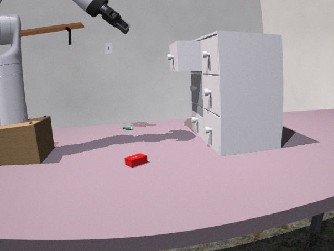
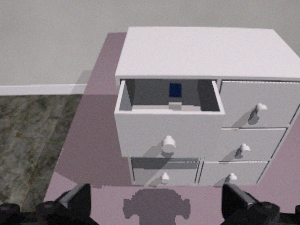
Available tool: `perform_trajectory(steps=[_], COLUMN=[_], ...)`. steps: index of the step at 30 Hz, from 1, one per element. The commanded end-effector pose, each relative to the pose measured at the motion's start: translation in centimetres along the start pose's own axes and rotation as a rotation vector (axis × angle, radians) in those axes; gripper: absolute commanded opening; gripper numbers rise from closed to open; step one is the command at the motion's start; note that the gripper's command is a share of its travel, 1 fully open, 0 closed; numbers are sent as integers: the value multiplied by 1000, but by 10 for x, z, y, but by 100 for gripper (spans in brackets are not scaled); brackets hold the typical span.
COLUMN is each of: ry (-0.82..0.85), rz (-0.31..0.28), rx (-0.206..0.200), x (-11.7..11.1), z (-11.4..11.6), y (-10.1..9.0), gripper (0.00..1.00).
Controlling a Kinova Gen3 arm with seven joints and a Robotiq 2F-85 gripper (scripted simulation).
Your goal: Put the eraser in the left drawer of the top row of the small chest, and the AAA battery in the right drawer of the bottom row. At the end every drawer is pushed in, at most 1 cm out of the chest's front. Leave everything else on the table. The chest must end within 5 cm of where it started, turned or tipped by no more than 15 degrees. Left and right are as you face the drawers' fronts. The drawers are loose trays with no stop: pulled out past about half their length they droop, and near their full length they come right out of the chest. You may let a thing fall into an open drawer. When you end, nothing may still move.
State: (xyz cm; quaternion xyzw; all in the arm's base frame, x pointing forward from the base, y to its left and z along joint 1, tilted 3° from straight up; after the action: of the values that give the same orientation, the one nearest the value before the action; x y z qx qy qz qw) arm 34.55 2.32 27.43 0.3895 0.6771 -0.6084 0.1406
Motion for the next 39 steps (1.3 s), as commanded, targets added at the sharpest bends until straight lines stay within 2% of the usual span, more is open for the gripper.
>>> perform_trajectory(steps=[1, 8, 19, 20, 39], ry=[12, 7, 5, 5, 5], rz=[23, 50, 57, 57, 57], rx=[25, 16, 14, 14, 14], x=[1, 4, 5, 5, 5], z=[12, 13, 14, 14, 14], y=[0, 0, 0, 0, 0], gripper=[100, 100, 100, 0, 0])
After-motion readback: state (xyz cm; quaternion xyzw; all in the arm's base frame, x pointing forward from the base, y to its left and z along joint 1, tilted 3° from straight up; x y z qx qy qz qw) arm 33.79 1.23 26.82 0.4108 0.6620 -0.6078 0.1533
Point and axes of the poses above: the point where the finger pads meet when closed, its own y axis out along the fingers, its own z axis across the jaws, x = y × z, the point moved 5 cm from there along -y, back along the fingers, and after that the axes turned 13 degrees about y, right-handed, at the moved point
